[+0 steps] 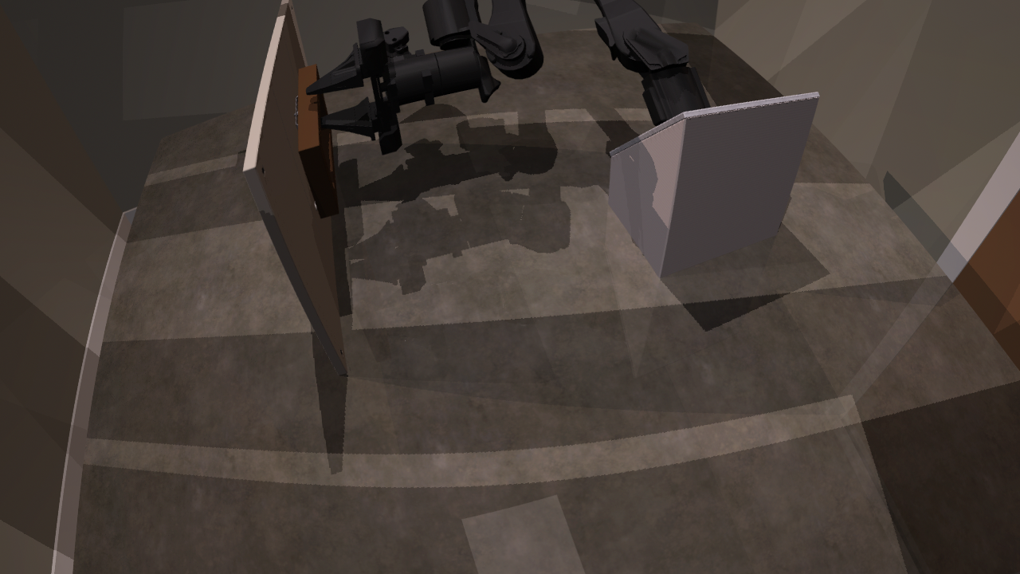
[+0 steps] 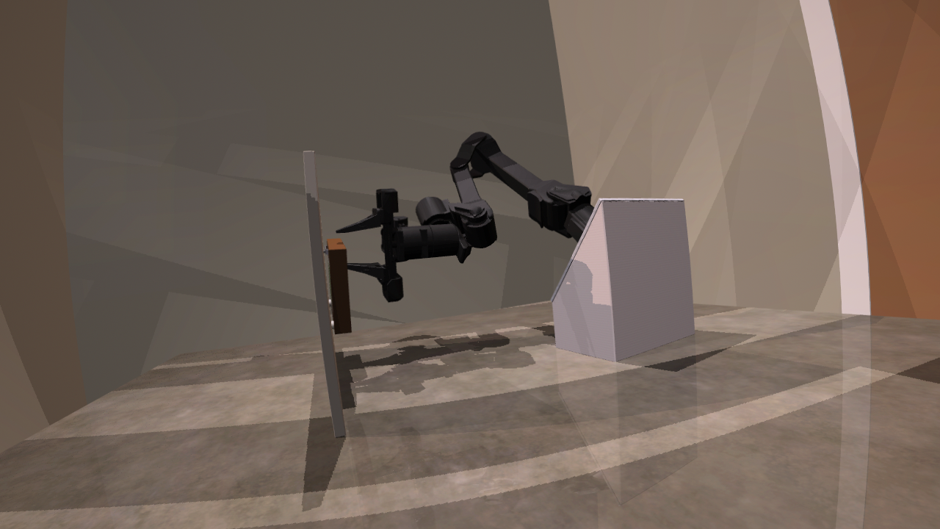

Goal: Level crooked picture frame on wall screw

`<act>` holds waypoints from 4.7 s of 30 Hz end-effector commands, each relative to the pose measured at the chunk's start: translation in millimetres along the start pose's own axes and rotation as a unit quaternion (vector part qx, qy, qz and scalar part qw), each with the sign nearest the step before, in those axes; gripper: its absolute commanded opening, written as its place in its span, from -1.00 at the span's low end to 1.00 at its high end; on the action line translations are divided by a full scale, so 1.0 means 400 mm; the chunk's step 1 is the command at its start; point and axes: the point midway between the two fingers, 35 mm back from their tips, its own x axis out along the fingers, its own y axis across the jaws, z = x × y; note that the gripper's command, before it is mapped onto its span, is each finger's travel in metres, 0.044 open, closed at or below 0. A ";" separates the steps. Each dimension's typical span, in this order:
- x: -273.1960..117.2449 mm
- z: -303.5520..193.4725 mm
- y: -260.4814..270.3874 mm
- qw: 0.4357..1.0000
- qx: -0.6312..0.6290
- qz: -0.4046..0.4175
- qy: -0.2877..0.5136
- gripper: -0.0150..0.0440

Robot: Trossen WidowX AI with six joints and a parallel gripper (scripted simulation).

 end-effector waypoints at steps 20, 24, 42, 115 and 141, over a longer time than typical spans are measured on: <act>0.001 0.001 -0.001 1.000 -0.001 -0.002 -0.001 0.39; 0.002 0.001 -0.002 1.000 -0.001 -0.002 -0.001 0.39; 0.002 0.001 -0.002 1.000 -0.001 -0.002 -0.001 -0.49; 0.001 0.005 0.026 1.000 0.000 -0.002 -0.001 -0.49; 0.001 0.021 0.026 1.000 -0.001 -0.002 -0.001 -0.49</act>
